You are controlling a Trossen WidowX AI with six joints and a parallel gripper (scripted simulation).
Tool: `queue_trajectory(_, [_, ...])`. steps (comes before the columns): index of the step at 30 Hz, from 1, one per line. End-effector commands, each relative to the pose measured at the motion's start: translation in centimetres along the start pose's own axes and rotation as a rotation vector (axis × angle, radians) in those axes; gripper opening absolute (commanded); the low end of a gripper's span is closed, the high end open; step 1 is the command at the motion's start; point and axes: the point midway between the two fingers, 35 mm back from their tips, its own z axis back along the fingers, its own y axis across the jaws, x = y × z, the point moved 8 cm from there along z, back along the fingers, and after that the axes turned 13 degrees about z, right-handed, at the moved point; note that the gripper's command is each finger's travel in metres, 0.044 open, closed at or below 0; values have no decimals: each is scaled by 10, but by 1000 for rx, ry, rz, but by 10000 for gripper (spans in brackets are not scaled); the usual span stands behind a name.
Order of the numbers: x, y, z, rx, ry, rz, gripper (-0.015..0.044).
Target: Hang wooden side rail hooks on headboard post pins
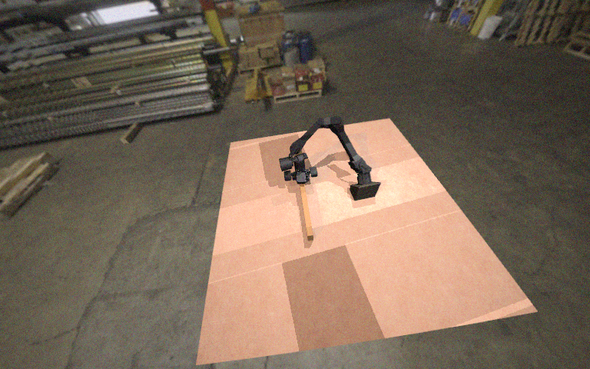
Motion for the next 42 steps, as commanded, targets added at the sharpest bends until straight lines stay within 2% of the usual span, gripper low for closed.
queue_trajectory(1, [0,0,0,-4,8,0,0])
queue_trajectory(40, [0,0,-6,-4,8,0,0])
queue_trajectory(42, [0,0,-5,0,1,2,52])
